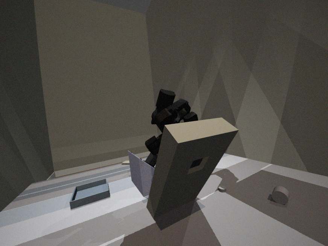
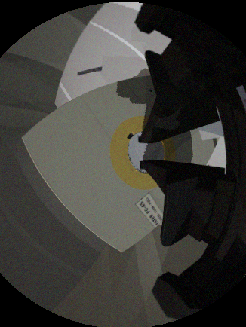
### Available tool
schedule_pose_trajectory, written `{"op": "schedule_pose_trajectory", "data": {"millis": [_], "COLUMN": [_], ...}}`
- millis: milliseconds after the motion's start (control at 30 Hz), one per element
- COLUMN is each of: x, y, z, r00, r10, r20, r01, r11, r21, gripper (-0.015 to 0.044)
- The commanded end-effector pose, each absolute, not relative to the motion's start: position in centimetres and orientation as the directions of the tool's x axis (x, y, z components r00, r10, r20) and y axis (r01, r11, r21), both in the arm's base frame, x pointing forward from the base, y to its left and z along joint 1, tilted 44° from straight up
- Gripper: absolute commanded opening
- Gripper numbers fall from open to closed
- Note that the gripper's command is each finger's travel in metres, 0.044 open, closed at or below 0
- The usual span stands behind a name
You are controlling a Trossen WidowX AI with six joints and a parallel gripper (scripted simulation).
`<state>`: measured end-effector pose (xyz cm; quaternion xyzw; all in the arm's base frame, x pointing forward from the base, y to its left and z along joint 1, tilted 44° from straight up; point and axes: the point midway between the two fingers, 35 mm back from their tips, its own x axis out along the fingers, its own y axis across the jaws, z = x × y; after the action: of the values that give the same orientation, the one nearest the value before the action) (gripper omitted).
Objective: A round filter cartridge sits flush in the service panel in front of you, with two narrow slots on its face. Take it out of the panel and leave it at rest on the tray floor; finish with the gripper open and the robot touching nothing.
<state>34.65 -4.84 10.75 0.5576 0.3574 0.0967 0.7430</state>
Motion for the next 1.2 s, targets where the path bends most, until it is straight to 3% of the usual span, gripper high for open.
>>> {"op": "schedule_pose_trajectory", "data": {"millis": [0, 367, 833, 1167], "x": [35.0, 35.0, 34.9, 33.3], "y": [-4.5, -4.6, -4.6, -6.2], "z": [10.6, 10.6, 10.6, 11.3], "r00": [0.723, 0.723, 0.723, 0.716], "r10": [0.540, 0.540, 0.540, 0.538], "r20": [-0.432, -0.432, -0.432, -0.445], "r01": [0.172, -0.091, -0.398, -0.358], "r11": [0.465, 0.694, 0.836, 0.830], "r21": [0.869, 0.714, 0.378, 0.428], "gripper": [0.0000, 0.0000, 0.0000, 0.0000]}}
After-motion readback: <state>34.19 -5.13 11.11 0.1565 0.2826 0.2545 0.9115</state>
